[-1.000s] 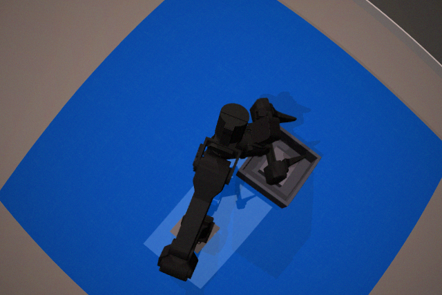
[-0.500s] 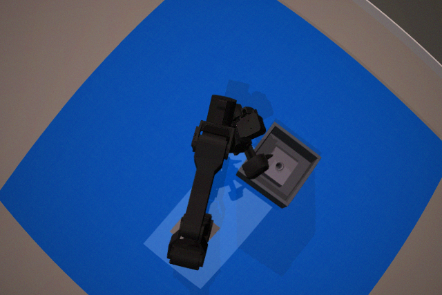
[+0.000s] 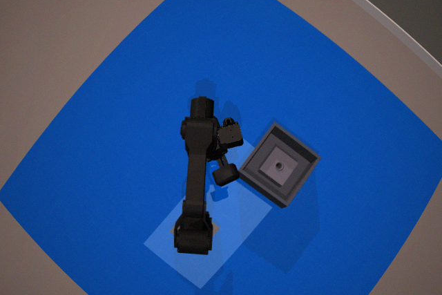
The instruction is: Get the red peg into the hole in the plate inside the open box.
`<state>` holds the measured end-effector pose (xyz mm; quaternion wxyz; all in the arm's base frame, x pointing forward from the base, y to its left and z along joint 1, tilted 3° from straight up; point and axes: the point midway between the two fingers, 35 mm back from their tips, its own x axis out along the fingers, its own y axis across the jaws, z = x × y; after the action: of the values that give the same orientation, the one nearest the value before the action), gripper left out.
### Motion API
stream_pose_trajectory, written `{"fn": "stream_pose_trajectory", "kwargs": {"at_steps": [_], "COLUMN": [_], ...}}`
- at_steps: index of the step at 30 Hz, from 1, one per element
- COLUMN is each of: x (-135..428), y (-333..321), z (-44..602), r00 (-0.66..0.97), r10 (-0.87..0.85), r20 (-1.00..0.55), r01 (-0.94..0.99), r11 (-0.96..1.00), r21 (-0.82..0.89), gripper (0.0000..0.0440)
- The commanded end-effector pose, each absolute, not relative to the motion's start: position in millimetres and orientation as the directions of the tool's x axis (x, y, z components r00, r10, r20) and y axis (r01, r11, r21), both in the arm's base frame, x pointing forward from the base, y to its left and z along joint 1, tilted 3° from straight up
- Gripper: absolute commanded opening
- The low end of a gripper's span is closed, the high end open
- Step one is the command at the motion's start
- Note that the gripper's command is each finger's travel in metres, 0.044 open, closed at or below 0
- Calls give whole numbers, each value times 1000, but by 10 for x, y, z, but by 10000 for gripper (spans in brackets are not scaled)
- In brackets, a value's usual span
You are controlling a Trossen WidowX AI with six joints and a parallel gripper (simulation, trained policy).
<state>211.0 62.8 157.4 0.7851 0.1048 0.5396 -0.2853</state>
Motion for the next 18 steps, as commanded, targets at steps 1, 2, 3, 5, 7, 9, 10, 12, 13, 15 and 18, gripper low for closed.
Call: {"fn": "stream_pose_trajectory", "kwargs": {"at_steps": [1, 2, 3, 5, 7, 9, 10, 12, 13, 15, 18], "x": [1977, 1949, 1923, 1879, 1847, 1825, 1817, 1806, 1804, 1802, 1804], "y": [719, 743, 765, 806, 846, 883, 901, 934, 950, 980, 1018], "z": [1381, 1336, 1291, 1201, 1114, 1025, 980, 894, 850, 764, 634], "r00": [163, 144, 127, 95, 70, 50, 42, 30, 26, 20, 15], "r10": [-331, -329, -326, -322, -315, -309, -305, -298, -294, -286, -274], "r20": [-929, -933, -937, -942, -946, -950, -951, -954, -955, -958, -962], "r01": [573, 576, 579, 585, 591, 596, 598, 602, 604, 607, 612], "r11": [799, 795, 791, 784, 777, 772, 771, 768, 766, 765, 763], "r21": [-184, -191, -197, -209, -215, -220, -221, -220, -219, -216, -208], "gripper": [440, 440, 440, 440, 440, 440, 440, 440, 440, 440, 440]}}
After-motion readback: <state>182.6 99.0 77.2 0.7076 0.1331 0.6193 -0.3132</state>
